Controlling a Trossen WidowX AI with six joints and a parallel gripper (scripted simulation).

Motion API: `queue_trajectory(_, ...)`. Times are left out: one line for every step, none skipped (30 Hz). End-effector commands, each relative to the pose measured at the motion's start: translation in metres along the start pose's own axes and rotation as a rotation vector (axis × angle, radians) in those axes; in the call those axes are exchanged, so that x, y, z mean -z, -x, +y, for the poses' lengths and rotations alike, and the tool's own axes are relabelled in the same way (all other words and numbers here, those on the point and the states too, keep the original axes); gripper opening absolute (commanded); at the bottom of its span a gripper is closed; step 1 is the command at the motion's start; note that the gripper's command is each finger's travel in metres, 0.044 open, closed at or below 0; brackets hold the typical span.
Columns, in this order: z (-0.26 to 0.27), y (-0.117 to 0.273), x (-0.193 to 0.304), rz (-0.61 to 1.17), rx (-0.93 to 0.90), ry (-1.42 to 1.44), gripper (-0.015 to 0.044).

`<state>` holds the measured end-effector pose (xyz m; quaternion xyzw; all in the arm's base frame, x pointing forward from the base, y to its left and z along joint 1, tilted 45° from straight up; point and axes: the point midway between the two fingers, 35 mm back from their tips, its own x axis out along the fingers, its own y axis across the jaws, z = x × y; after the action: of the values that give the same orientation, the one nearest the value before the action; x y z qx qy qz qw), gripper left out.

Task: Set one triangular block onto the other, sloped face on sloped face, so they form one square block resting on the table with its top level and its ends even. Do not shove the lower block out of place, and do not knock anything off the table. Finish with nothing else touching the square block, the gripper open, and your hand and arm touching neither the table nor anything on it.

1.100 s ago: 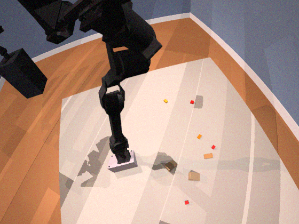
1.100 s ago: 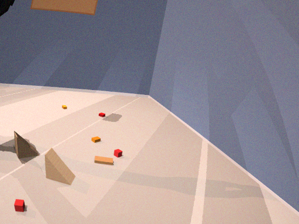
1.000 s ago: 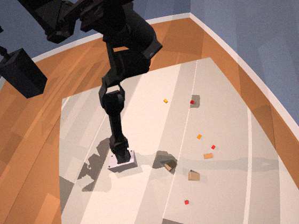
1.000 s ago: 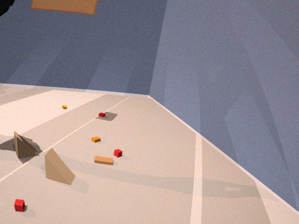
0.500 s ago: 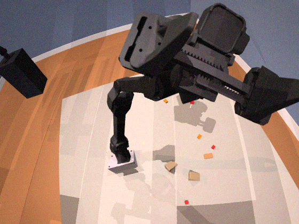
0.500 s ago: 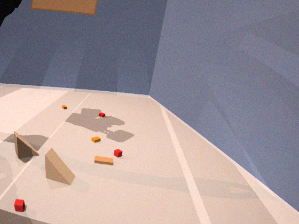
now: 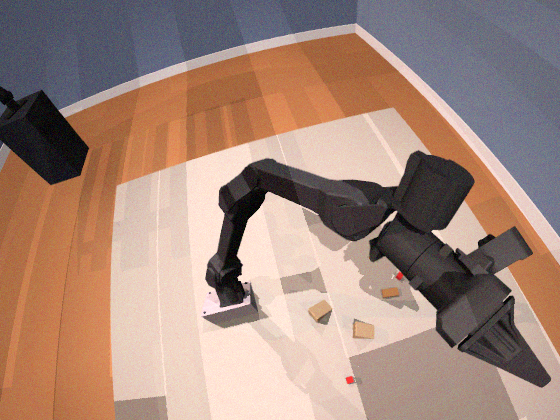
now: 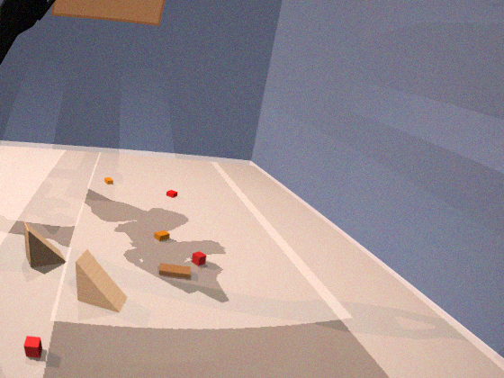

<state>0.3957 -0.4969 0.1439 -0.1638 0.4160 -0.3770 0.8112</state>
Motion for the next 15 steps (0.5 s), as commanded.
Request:
queue_trajectory(0.064,-0.006,0.027,0.083,-0.21,0.034,0.044)
queue_trajectory(0.079,-0.006,0.034,0.106,-0.263,0.042,0.044)
queue_trajectory(0.095,-0.005,0.041,0.129,-0.316,0.049,0.044)
queue_trajectory(0.11,-0.003,0.048,0.153,-0.369,0.055,0.044)
queue_trajectory(0.124,0.0,0.056,0.178,-0.422,0.06,0.044)
queue_trajectory(0.139,0.003,0.064,0.204,-0.474,0.065,0.044)
queue_trajectory(0.153,0.007,0.071,0.23,-0.525,0.068,0.044)
queue_trajectory(0.167,0.011,0.079,0.258,-0.579,0.071,0.044)
queue_trajectory(0.181,0.017,0.087,0.288,-0.632,0.072,0.044)
queue_trajectory(0.194,0.023,0.095,0.318,-0.685,0.073,0.044)
queue_trajectory(0.207,0.03,0.103,0.35,-0.737,0.072,0.044)
queue_trajectory(0.22,0.037,0.111,0.382,-0.789,0.07,0.044)
queue_trajectory(0.231,0.045,0.118,0.415,-0.84,0.067,0.044)
queue_trajectory(0.243,0.053,0.126,0.45,-0.89,0.063,0.044)
queue_trajectory(0.253,0.062,0.133,0.485,-0.939,0.059,0.044)
